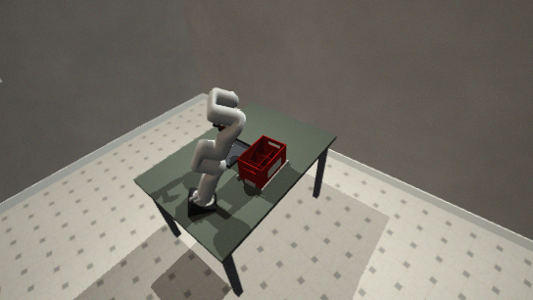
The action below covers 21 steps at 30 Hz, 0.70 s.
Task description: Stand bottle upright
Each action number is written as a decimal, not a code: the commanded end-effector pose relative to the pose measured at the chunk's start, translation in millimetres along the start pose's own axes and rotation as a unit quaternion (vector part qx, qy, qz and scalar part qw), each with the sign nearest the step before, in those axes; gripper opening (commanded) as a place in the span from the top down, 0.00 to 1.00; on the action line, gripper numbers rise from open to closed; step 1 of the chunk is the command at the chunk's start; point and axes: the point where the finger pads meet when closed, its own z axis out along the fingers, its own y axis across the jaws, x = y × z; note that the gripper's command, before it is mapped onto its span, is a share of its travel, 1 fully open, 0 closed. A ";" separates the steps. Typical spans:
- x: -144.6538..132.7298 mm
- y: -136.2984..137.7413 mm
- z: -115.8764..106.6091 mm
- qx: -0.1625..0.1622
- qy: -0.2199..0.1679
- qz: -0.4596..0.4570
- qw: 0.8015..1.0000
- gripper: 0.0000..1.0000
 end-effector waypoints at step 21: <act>-0.8 -0.9 -1.6 0.001 -0.002 0.122 0.993 1.00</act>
